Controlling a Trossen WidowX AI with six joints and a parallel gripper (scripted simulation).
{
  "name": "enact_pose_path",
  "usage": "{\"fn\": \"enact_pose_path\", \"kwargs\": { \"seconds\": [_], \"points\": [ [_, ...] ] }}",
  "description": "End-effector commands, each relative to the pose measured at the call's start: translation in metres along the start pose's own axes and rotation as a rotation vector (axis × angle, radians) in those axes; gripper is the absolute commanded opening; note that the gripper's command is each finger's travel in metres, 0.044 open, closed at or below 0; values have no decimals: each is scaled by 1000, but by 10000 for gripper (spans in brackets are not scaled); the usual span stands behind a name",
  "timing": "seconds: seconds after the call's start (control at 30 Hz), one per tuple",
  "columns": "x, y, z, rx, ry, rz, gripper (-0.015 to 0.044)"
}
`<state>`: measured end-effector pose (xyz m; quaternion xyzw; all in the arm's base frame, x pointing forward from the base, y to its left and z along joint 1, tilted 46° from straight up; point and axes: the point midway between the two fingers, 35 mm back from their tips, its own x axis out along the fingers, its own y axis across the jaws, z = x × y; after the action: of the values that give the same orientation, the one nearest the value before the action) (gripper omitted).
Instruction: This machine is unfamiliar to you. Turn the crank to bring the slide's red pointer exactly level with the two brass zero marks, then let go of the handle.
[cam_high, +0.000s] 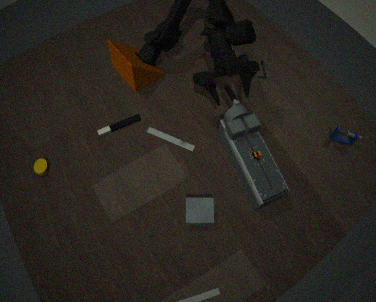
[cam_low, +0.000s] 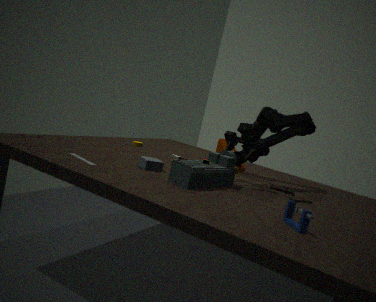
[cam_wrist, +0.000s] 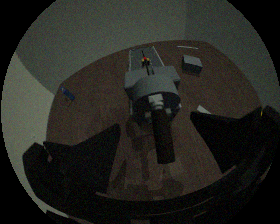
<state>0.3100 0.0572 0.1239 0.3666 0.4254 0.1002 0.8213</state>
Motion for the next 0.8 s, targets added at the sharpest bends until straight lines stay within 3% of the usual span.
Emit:
{"fn": "enact_pose_path", "kwargs": {
  "seconds": [0.0,0.1,0.67,0.77],
  "points": [
    [4,-3,-7,7,2,-7,440],
    [6,-3,-8,7,2,-6,440],
    [6,-3,-8,7,2,-6,0],
    [6,-3,-8,7,2,-6,0]
  ]
}}
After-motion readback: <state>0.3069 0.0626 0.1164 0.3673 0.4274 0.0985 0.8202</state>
